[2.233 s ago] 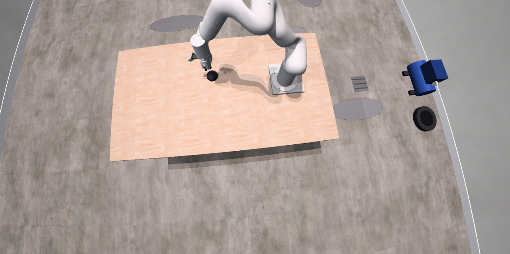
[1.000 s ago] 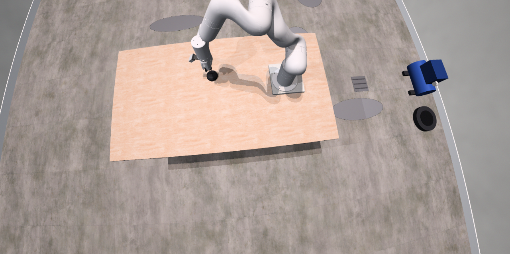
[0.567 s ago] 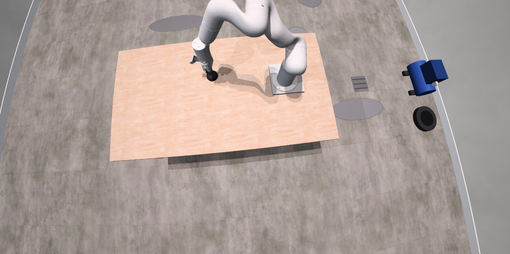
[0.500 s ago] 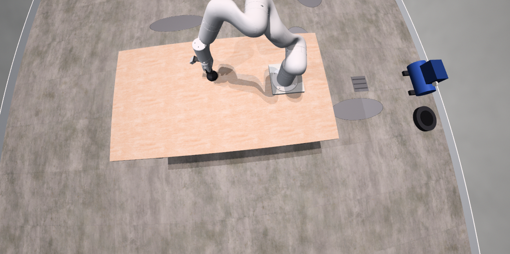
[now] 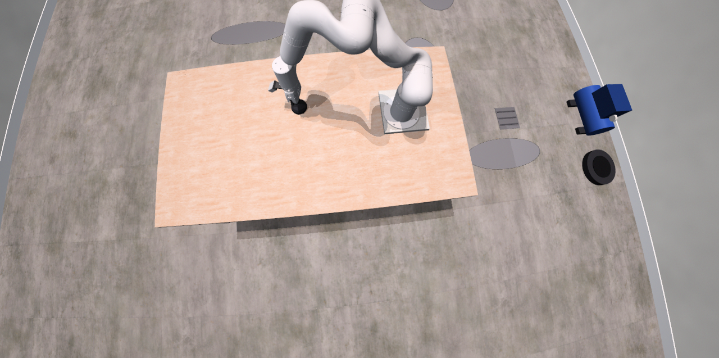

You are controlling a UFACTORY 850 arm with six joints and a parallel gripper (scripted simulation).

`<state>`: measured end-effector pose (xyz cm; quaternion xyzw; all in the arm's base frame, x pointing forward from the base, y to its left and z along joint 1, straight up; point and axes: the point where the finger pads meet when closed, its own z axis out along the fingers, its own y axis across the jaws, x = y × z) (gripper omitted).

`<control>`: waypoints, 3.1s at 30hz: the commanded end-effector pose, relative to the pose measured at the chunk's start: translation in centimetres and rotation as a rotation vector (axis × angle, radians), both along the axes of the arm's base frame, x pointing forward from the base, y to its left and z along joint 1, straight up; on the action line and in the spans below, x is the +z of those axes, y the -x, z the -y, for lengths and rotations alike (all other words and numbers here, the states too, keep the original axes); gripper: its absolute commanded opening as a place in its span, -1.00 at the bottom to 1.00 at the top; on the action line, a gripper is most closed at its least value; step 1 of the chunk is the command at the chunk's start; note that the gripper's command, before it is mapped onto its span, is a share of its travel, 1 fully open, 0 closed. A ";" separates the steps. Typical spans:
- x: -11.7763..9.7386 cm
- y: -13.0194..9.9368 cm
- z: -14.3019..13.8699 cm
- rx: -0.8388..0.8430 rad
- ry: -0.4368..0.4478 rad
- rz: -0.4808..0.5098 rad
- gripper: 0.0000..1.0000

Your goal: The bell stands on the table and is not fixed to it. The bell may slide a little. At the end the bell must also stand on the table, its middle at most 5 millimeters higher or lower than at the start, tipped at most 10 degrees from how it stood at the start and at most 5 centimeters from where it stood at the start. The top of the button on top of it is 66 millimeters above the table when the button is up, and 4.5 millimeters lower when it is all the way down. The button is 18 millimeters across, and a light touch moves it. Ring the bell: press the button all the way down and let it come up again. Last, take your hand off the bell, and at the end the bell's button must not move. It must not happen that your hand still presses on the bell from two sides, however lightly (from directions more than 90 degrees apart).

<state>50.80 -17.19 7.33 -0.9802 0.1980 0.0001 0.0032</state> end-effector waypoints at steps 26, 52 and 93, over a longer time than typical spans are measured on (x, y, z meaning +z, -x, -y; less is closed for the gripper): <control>-0.5 -0.1 0.0 0.000 0.001 0.002 -1.00; -1.4 -0.1 0.0 0.000 0.001 0.002 -1.00; -1.3 -0.1 0.0 0.000 0.001 0.002 -1.00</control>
